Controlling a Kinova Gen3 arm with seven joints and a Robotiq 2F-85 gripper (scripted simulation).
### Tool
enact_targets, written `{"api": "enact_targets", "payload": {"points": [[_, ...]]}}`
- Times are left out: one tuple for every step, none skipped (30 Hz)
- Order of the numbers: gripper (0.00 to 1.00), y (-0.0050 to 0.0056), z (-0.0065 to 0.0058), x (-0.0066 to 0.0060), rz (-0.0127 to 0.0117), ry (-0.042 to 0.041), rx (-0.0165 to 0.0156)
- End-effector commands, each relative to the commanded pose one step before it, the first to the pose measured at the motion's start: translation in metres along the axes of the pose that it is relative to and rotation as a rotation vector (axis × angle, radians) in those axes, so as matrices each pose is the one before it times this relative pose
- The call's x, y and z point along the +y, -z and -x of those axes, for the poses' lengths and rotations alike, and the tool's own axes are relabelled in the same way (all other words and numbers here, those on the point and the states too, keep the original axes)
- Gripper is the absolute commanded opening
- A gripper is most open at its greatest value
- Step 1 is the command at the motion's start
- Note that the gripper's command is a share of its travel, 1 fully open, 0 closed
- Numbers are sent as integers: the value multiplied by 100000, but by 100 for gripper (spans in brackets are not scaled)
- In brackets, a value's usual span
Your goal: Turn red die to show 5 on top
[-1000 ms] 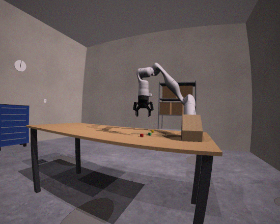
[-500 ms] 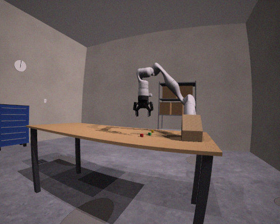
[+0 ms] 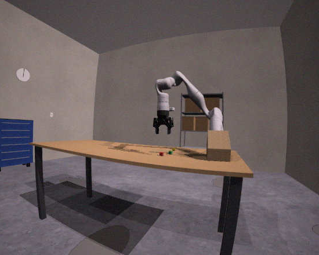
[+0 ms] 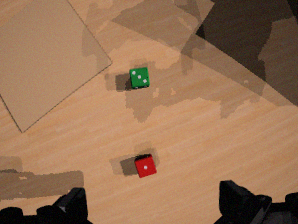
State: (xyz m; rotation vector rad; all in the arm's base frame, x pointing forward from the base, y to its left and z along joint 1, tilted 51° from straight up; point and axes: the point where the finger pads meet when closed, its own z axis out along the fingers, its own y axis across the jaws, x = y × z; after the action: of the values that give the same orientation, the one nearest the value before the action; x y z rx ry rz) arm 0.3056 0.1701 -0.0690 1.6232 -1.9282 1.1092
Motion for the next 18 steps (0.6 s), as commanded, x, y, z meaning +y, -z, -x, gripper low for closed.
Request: {"api": "enact_targets", "payload": {"points": [[100,-516,70,646,511,-9628,-14],[100,-145,-7,28,64,-3622,70],[100,-148,-7,24,58,-3755,65],[100,-150,-7,20,51,-3876,59],[100,-151,-6,16,43,-3985,52],[100,-152,-5,12,36,-4081,43],[100,-152,-3,7,29,-4165,33],[100,-152,-1,2,23,-4234,22],[100,-151,2,-3,16,-4289,9],[100,-149,5,-7,11,-4329,-4],[100,0,0,0,0,0,0],[100,0,0,0,0,0,0],[100,-147,9,-12,7,-4355,-19],[100,-144,13,-16,4,-4365,-33],[100,-140,18,-19,2,-4360,-48],[100,-136,23,-22,1,-4339,-63],[100,-132,27,-25,1,-4303,-78],[100,-127,32,-27,2,-4252,-92]]}}
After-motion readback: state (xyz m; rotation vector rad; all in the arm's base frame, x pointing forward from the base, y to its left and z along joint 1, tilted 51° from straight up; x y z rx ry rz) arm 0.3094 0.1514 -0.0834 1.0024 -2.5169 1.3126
